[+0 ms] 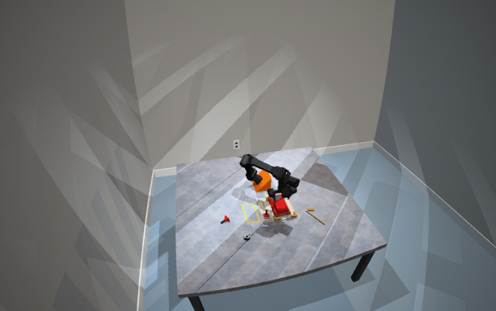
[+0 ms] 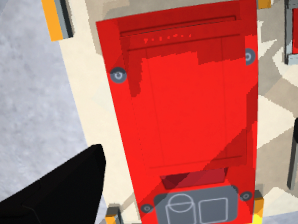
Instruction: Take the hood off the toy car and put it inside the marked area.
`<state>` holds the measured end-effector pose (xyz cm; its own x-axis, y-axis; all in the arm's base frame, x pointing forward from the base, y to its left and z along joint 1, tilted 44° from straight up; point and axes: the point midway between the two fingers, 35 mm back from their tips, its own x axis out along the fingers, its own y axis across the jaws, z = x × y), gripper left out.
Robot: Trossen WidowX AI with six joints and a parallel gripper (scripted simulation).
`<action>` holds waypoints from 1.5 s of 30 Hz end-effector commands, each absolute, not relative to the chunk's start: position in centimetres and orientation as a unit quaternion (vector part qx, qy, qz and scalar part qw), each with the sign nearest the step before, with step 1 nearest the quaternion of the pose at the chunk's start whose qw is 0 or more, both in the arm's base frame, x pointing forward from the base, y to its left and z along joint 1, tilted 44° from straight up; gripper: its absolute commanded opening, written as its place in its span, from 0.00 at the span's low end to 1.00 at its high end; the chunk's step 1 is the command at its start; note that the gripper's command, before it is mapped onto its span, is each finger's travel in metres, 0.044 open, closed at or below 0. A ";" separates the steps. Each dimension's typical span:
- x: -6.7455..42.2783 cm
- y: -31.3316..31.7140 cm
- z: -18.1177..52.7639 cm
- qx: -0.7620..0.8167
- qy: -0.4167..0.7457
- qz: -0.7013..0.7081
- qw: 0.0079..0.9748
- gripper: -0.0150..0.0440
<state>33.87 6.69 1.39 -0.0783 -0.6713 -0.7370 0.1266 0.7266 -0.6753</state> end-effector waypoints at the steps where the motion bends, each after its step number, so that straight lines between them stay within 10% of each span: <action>1: 33.8 6.2 1.0 -0.208 0.668 -0.308 0.644 1.00; 45: 33.6 3.9 -1.3 -0.208 0.668 -0.309 0.644 1.00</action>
